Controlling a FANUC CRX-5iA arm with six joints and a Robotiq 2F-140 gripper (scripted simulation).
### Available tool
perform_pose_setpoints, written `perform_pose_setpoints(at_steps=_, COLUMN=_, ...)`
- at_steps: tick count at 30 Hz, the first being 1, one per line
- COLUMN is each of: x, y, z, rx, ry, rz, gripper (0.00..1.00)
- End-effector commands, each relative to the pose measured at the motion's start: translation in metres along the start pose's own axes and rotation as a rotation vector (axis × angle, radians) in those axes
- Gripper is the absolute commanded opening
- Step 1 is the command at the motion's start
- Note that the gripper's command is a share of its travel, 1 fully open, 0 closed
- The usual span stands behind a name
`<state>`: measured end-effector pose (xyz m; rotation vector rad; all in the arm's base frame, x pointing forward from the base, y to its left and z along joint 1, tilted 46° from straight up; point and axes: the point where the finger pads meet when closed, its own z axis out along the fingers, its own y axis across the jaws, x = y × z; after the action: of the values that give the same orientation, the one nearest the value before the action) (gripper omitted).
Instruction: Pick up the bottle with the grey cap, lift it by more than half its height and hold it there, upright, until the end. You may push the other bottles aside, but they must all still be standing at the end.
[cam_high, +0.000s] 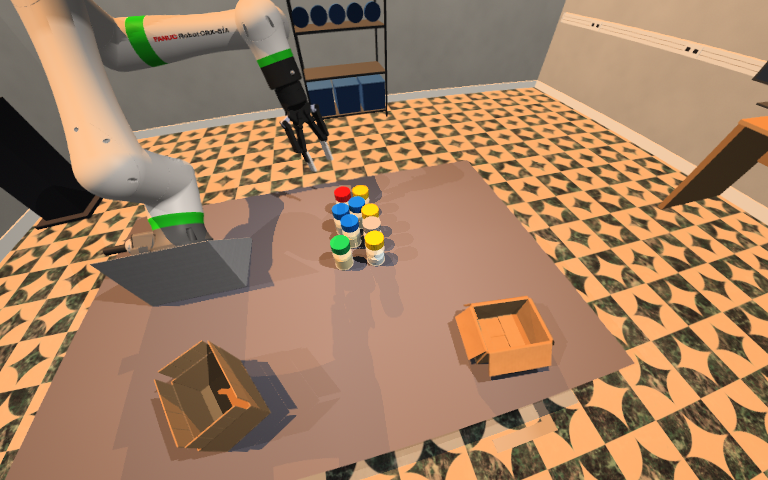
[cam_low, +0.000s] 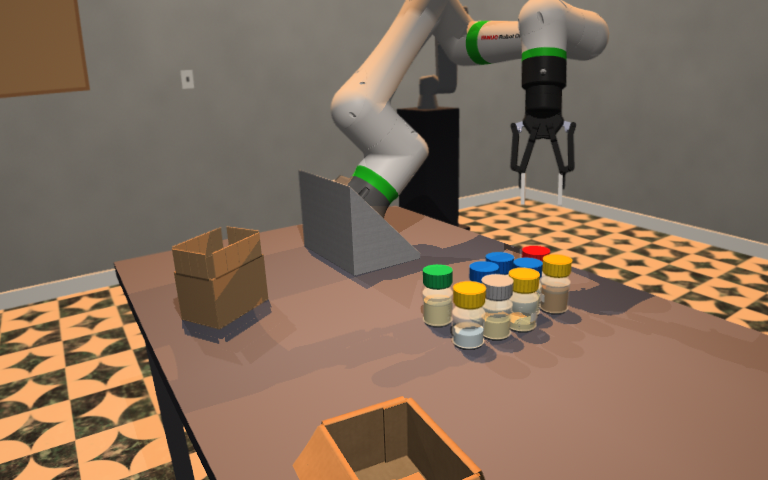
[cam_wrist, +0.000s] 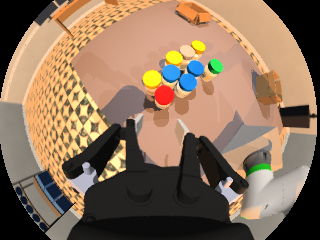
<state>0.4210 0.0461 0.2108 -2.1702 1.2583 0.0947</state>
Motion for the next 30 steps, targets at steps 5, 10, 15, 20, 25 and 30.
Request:
perform_pose_setpoints(at_steps=5, x=0.0, y=0.0, z=-0.001, rx=0.001, ry=0.001, rz=0.0, gripper=0.51)
perform_pose_setpoints(at_steps=10, x=0.008, y=-0.002, z=-0.001, rx=-0.004, ry=-0.005, rz=-0.074, gripper=0.51)
perform_pose_setpoints(at_steps=15, x=0.02, y=-0.005, z=-0.002, rx=-0.013, ry=-0.015, rz=-0.198, gripper=0.51)
perform_pose_setpoints(at_steps=20, x=0.026, y=-0.006, z=-0.003, rx=-0.016, ry=-0.02, rz=-0.248, gripper=0.51)
perform_pose_setpoints(at_steps=25, x=0.028, y=-0.006, z=-0.003, rx=-0.018, ry=-0.019, rz=-0.265, gripper=0.51)
perform_pose_setpoints(at_steps=30, x=0.041, y=-0.008, z=-0.004, rx=-0.022, ry=-0.034, rz=-0.391, gripper=0.51)
